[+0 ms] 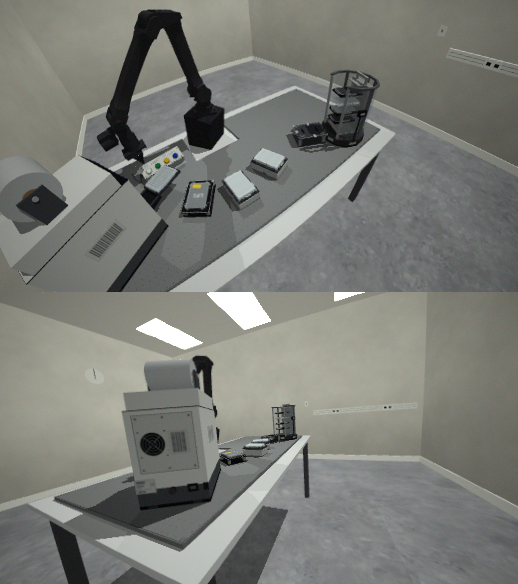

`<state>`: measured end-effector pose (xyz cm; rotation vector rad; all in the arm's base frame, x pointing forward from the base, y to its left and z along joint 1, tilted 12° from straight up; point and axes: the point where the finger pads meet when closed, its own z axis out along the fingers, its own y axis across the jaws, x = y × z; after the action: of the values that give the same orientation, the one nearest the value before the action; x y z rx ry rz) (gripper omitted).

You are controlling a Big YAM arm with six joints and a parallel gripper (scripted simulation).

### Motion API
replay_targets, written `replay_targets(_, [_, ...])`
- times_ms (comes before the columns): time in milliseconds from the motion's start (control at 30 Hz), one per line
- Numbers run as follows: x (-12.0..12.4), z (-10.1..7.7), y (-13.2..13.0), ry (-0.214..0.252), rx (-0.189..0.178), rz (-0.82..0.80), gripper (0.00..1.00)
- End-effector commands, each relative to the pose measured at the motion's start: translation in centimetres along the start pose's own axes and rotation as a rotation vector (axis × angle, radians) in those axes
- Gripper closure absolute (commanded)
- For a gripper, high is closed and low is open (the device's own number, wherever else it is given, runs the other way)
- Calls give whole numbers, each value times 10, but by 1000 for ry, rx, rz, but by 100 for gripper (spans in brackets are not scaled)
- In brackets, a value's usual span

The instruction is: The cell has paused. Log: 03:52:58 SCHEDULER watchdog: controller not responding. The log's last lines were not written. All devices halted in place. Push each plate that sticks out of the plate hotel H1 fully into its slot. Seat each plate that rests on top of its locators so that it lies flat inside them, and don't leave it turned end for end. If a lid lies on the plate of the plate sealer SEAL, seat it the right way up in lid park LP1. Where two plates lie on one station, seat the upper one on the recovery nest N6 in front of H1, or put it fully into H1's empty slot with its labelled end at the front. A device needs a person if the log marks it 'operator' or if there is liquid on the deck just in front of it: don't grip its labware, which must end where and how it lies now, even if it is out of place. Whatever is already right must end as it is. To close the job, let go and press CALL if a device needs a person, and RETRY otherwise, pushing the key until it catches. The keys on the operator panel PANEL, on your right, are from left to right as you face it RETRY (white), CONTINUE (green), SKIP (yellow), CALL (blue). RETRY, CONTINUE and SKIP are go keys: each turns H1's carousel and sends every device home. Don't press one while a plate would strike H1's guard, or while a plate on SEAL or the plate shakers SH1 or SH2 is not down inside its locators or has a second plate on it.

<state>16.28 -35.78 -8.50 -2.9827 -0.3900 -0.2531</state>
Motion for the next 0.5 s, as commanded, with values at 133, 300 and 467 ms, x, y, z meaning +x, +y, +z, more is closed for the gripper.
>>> replay_targets(133, [5, 15, 0, 2, -2, 3, 100])
replay_targets(300, [3, 22, 0, 2, -1, 7, 100])
replay_targets(467, [7, 14, 7, 6, -31, 0, 100])
